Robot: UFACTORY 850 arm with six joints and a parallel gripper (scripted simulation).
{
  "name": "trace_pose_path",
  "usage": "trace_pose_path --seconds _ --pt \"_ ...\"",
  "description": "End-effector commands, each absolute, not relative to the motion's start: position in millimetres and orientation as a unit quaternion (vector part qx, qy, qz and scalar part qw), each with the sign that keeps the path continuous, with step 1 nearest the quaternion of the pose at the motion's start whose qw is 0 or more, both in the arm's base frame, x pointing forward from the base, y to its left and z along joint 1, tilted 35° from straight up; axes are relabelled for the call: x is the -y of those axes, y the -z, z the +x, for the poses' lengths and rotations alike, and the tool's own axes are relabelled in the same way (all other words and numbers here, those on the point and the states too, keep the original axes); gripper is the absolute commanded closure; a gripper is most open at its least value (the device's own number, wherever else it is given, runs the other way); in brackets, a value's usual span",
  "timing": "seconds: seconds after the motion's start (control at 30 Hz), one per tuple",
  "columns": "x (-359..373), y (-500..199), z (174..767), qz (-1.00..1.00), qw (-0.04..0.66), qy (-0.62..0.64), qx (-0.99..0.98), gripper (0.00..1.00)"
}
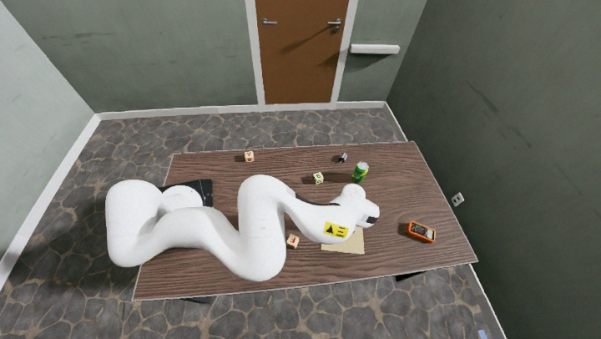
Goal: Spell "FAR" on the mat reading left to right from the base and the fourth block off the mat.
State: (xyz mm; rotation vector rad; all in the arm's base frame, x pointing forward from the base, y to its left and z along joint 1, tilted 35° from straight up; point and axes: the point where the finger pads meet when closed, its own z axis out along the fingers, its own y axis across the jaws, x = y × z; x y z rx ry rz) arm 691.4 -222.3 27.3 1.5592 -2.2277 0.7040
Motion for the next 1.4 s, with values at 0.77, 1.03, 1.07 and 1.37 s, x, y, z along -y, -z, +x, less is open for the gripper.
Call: trace_pose_path --seconds 0.77,1.03,1.07,1.37 --pt "223.3 -26.3 692.7 0.547 0.165 -0.248 0.782 0.13" --pt "223.3 -26.3 692.7 0.547 0.165 -0.248 0.782 0.13" --pt "223.3 -26.3 692.7 0.547 0.165 -0.248 0.782 0.13" --pt "223.3 -26.3 692.7 0.547 0.165 -0.248 0.782 0.35"
